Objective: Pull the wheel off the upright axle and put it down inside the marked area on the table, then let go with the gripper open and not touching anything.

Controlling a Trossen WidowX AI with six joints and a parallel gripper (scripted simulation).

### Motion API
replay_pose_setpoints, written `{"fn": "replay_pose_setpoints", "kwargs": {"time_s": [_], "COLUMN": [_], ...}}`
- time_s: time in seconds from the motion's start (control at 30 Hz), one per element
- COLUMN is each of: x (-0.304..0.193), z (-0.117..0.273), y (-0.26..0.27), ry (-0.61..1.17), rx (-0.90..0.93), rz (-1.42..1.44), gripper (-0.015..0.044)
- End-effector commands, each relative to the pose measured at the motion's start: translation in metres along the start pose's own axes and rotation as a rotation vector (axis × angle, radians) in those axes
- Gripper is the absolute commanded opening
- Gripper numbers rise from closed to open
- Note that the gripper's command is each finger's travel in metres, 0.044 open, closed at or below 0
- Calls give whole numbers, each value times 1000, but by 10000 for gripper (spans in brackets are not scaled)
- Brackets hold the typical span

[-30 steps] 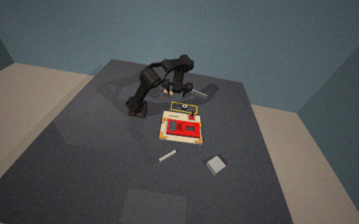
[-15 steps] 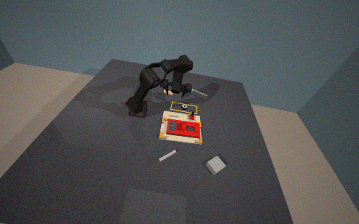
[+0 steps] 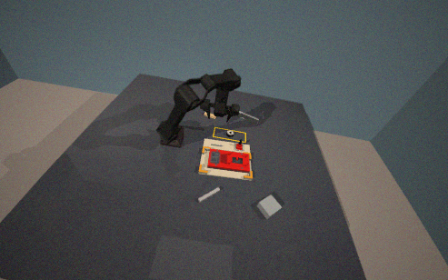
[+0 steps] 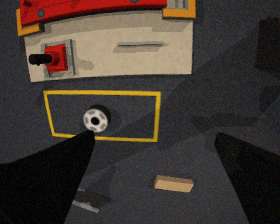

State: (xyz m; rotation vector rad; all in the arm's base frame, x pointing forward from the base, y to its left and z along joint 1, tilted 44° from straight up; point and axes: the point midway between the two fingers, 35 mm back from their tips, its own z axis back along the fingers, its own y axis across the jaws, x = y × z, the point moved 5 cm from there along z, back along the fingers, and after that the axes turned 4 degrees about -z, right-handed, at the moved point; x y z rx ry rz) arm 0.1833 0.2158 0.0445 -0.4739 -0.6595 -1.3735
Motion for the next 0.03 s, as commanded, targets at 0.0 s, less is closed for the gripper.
{"fn": "replay_pose_setpoints", "kwargs": {"time_s": [0.0], "x": [0], "z": [0], "y": [-1], "ry": [1], "rx": [-5], "rz": [-4], "gripper": [440]}}
